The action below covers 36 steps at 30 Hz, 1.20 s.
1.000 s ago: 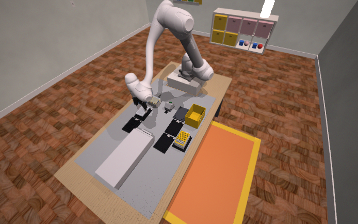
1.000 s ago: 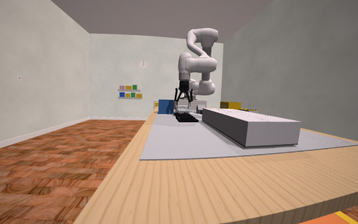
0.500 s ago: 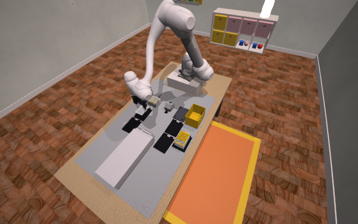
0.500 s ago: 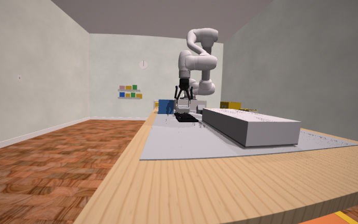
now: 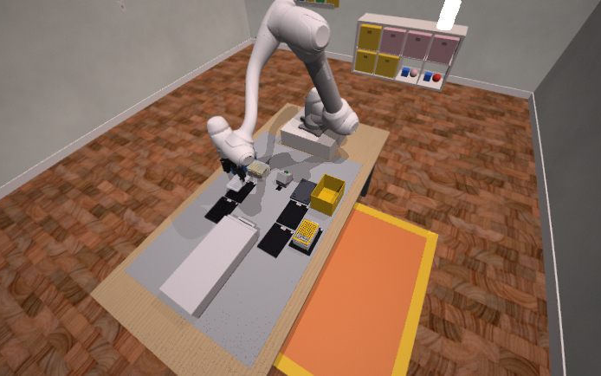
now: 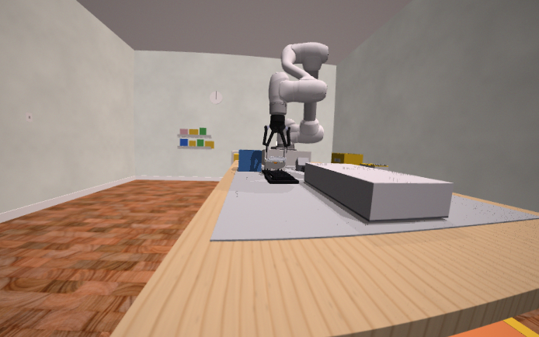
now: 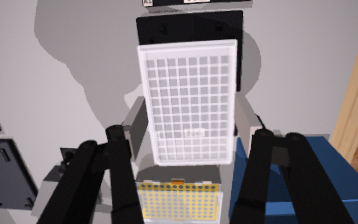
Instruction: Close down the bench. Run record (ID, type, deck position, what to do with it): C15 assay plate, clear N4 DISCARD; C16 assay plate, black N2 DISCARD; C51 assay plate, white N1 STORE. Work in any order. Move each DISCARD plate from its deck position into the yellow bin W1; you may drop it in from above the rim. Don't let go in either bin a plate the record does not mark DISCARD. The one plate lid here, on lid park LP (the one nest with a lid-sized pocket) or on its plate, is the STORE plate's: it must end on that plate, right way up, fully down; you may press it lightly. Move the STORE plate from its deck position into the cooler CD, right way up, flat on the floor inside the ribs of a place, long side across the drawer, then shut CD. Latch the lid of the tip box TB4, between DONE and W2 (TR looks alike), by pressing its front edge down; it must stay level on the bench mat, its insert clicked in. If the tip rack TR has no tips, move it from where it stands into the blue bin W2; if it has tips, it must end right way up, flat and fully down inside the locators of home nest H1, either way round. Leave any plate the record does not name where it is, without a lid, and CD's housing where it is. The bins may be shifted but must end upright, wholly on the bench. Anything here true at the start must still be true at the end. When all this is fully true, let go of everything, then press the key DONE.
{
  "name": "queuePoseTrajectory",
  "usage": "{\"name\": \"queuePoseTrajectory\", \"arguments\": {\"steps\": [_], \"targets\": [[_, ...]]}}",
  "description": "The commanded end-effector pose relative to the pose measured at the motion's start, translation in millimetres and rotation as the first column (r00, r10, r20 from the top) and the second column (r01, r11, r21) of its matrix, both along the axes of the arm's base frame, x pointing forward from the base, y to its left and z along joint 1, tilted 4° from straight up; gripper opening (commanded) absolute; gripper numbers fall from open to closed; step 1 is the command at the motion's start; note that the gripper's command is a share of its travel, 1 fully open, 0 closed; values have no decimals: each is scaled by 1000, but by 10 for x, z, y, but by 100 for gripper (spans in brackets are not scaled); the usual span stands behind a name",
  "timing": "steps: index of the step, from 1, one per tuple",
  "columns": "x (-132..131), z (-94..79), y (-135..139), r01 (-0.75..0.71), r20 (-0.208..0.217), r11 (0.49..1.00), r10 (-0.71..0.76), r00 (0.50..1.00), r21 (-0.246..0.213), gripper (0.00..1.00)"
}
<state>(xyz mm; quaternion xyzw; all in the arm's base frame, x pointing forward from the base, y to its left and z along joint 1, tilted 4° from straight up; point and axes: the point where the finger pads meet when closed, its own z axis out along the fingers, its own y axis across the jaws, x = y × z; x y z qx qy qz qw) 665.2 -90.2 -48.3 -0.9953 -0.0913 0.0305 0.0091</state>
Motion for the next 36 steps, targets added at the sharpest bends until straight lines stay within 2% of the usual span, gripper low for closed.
{"name": "queuePoseTrajectory", "arguments": {"steps": [1,36], "targets": [[20,82,-24,2,3,1000,-2,1000,0,0],[44,494,-29,2,3,1000,-2,1000,0,0]]}}
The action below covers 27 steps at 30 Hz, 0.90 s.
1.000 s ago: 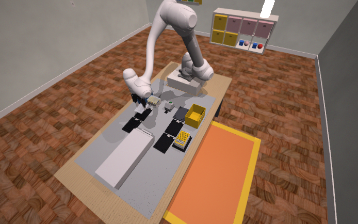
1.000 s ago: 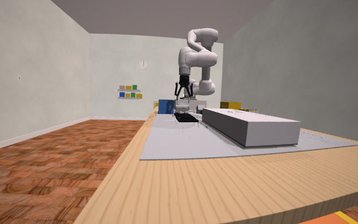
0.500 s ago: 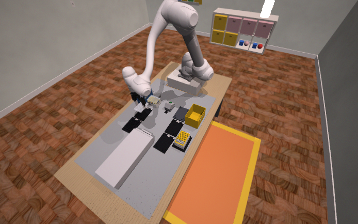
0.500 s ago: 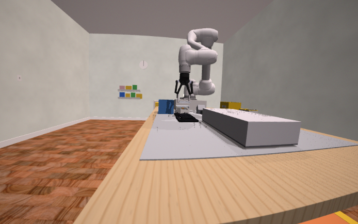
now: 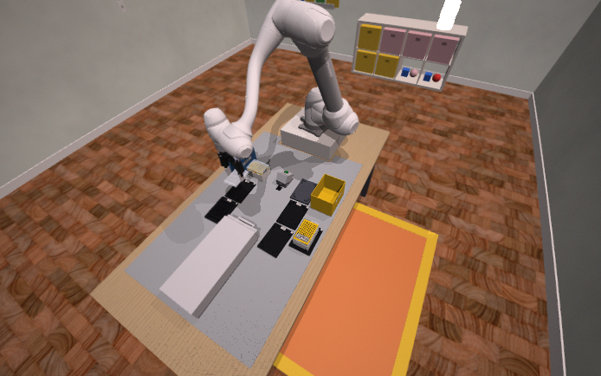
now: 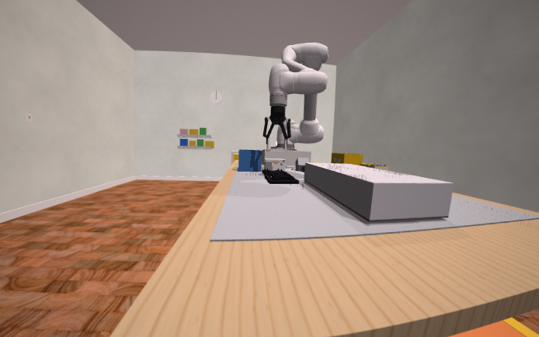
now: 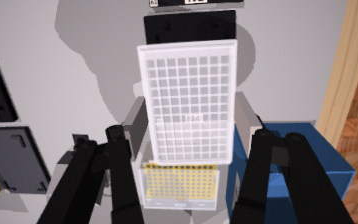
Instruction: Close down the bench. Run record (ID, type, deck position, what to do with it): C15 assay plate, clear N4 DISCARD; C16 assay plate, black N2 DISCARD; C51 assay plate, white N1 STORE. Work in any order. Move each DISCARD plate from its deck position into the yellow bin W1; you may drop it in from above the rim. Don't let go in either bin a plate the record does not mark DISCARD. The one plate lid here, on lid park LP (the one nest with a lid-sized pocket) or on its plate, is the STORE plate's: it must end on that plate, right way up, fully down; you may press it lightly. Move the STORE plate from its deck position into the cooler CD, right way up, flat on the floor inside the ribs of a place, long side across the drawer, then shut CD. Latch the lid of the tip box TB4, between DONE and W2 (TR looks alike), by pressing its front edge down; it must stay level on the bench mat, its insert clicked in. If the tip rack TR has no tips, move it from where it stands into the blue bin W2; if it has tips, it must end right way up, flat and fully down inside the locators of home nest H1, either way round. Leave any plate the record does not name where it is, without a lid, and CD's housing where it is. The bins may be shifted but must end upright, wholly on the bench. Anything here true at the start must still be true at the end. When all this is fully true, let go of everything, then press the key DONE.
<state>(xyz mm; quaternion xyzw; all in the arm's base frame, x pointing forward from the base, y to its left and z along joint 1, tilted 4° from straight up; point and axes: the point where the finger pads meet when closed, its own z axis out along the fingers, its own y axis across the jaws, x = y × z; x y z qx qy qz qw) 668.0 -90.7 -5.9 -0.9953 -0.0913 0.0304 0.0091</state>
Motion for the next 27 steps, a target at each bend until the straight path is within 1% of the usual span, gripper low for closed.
{"name": "queuePoseTrajectory", "arguments": {"steps": [1,6,10,27], "targets": [[17,83,-24,2,3,1000,-2,1000,0,0],[21,150,-25,2,3,1000,-2,1000,0,0],[23,170,-25,2,3,1000,-2,1000,0,0],[23,170,-25,2,3,1000,-2,1000,0,0]]}}
